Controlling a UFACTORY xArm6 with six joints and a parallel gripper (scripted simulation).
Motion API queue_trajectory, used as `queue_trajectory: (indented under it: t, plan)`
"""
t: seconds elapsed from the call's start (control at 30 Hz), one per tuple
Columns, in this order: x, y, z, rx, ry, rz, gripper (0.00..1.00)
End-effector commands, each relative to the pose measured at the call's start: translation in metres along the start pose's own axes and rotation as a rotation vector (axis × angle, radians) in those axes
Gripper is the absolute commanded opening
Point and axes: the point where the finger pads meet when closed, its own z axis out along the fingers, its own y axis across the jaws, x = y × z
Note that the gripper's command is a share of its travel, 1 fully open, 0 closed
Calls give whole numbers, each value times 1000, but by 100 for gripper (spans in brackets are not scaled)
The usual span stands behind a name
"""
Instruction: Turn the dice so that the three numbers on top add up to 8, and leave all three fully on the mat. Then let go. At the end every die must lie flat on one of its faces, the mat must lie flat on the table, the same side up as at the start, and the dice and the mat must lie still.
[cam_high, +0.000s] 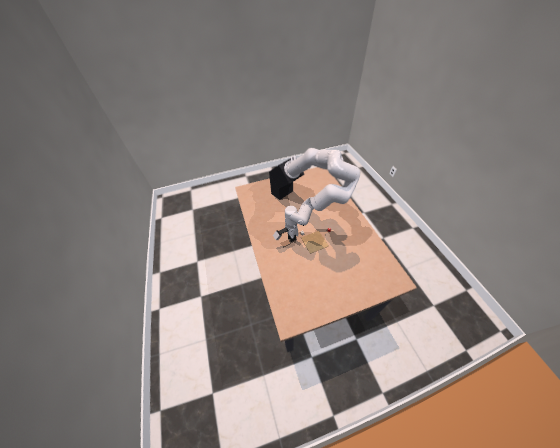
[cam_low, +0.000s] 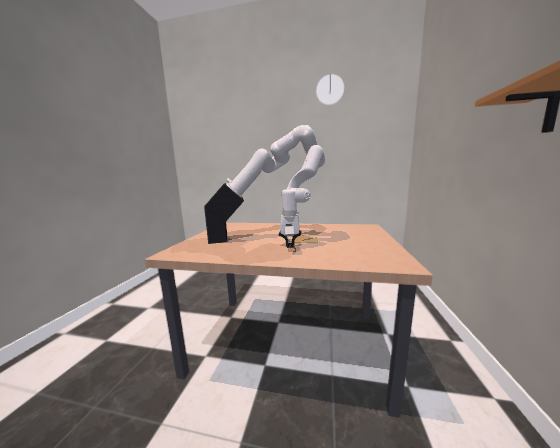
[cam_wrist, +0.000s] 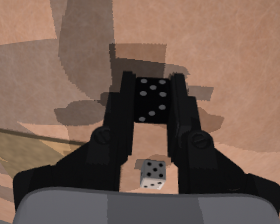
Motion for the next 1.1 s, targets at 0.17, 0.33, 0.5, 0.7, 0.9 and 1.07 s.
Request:
queue_trajectory:
  t: [0.17, 0.33, 0.5, 0.7, 0.9, 1.07]
  plan:
    - [0, 0, 0, 1, 1, 0, 15]
    - [0, 0, 0, 1, 1, 0, 15]
    - [0, 0, -7, 1, 1, 0, 15]
    - [0, 0, -45, 1, 1, 0, 15]
    - [0, 0, -75, 1, 1, 0, 15]
    - [0, 0, -97, 1, 1, 0, 15]
